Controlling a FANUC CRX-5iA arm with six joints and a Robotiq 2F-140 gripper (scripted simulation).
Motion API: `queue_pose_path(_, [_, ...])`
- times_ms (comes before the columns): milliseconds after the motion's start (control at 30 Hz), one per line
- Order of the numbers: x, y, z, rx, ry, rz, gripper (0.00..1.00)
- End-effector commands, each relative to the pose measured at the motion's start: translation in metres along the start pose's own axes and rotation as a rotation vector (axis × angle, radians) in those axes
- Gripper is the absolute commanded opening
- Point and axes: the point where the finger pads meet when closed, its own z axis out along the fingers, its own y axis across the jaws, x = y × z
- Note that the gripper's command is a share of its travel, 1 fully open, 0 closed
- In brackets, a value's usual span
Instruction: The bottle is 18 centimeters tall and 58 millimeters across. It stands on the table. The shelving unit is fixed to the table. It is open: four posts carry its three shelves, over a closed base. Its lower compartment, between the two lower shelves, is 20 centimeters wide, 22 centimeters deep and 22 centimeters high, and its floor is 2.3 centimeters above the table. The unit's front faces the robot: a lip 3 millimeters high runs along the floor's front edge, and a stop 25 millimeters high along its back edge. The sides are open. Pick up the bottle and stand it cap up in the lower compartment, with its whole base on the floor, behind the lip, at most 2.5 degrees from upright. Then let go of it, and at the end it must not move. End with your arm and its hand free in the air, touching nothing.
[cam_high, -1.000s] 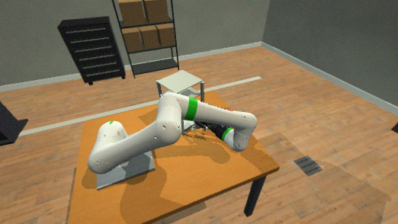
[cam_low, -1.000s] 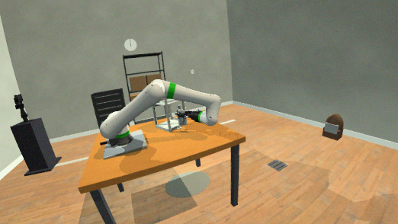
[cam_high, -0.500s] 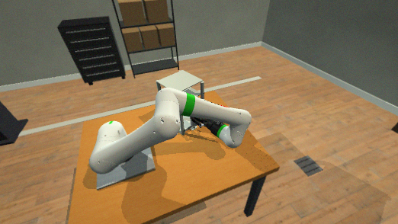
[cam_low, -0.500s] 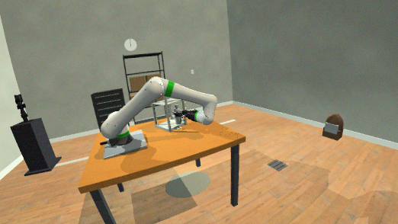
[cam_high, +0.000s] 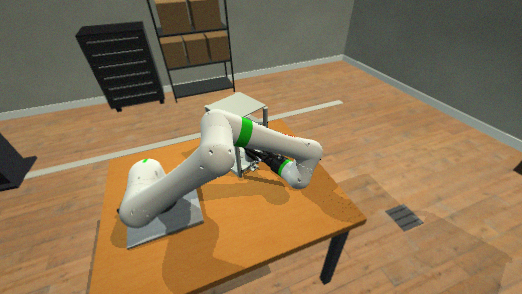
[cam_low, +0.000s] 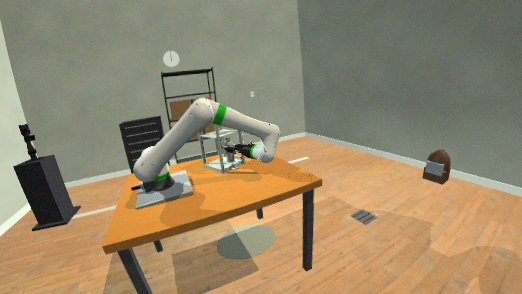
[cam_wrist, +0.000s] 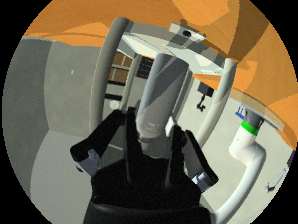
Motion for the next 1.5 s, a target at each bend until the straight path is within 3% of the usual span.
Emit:
queue_pose_path(0, [0.0, 0.0, 0.007, 0.0, 0.0, 0.0, 0.0])
queue_pose_path(367, [0.0, 0.0, 0.026, 0.0, 0.0, 0.0, 0.0])
queue_pose_path(1467, [0.0, 0.0, 0.031, 0.0, 0.0, 0.0, 0.0])
